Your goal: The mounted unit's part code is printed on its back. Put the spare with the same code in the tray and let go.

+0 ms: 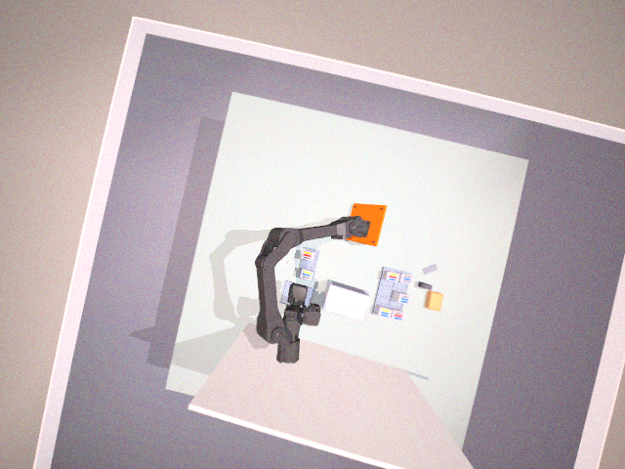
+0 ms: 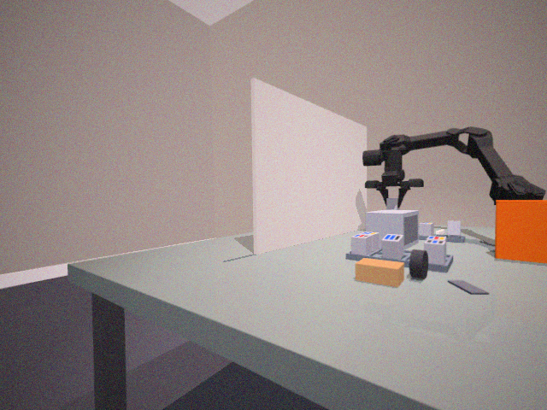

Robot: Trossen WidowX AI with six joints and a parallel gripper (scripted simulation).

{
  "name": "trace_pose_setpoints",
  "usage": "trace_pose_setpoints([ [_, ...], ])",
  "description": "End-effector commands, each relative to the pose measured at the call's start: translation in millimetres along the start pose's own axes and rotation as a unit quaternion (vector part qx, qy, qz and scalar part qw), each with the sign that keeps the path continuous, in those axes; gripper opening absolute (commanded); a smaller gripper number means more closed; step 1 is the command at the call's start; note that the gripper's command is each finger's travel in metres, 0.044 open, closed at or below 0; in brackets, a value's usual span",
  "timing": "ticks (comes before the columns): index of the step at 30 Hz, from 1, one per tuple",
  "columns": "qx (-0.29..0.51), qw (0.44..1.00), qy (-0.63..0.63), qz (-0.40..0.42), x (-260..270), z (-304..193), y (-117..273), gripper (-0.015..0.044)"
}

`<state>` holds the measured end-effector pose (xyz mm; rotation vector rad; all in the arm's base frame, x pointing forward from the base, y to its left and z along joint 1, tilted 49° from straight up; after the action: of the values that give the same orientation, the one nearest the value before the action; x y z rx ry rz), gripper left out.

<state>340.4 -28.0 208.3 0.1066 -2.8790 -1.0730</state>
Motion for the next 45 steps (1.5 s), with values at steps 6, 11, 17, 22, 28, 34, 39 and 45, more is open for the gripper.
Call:
trace_pose_setpoints([
  [6, 0.002, 1.000, 0.004, 0.000, 0.0, 0.6, -7.8, 0.0000],
  [11, 0.002, 1.000, 0.004, 0.000, -0.2, 0.6, -11.7, 0.0000],
  [17, 0.002, 1.000, 0.004, 0.000, -0.4, 0.5, -16.4, 0.0000],
  [22, 0.002, 1.000, 0.004, 0.000, -0.5, 0.5, -20.3, 0.0000],
  [28, 0.001, 1.000, 0.003, 0.000, -0.5, 0.3, -24.9, 0.0000],
  [34, 0.001, 1.000, 0.003, 0.000, -0.5, 0.2, -29.6, 0.0000],
  [39, 0.001, 1.000, 0.003, 0.000, -0.4, 0.1, -33.5, 0.0000],
  [45, 0.001, 1.000, 0.003, 0.000, -0.2, 0.0, -38.1, 0.0000],
])
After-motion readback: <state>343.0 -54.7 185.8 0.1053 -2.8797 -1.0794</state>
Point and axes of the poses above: the point midway between the two fingers, 35 mm back from their tips, its own y axis back along the fingers, its own x axis across the jaws, z = x × y, the point moved 4 cm from there along y, back along the fingers, and after that the axes turned 2 degrees about y, right-handed, at the moved point
